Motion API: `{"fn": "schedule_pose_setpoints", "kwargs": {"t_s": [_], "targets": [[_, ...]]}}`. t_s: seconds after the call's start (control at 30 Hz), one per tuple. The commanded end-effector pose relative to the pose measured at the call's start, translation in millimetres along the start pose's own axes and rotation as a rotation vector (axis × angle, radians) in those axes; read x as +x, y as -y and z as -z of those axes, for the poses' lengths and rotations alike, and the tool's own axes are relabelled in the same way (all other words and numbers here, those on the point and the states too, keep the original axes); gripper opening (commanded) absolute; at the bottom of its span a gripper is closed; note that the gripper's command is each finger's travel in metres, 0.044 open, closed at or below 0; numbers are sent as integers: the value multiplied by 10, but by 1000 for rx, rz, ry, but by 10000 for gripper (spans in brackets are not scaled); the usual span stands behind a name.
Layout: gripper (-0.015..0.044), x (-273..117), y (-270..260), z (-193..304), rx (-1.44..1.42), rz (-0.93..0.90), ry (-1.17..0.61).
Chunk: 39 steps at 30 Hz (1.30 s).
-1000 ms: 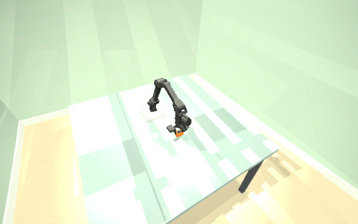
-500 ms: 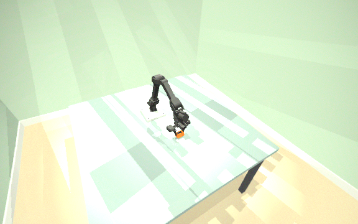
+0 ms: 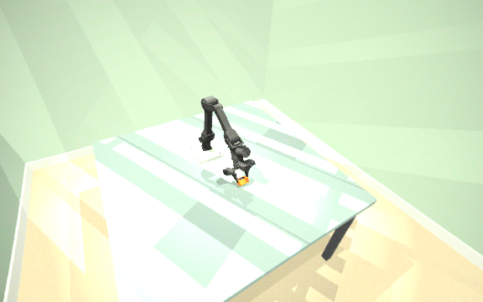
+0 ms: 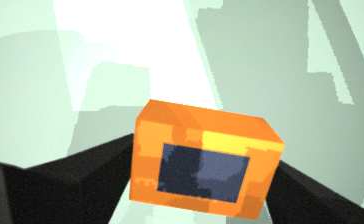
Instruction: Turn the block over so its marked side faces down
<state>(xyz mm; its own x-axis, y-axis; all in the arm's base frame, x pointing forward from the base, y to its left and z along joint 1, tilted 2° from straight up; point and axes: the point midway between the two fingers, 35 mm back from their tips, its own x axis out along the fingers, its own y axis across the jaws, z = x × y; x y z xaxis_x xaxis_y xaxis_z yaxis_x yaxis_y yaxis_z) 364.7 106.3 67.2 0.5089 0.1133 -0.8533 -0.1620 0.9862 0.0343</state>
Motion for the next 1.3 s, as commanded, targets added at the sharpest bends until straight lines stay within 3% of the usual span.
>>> {"fn": "schedule_pose_setpoints", "kwargs": {"t_s": [0.0, 0.77, 1.27], "targets": [[0, -45, 9, 11, 7, 2, 57], [0, 304, -15, 25, -3, 4, 338], [0, 288, -2, 137, 1, 5, 557]]}}
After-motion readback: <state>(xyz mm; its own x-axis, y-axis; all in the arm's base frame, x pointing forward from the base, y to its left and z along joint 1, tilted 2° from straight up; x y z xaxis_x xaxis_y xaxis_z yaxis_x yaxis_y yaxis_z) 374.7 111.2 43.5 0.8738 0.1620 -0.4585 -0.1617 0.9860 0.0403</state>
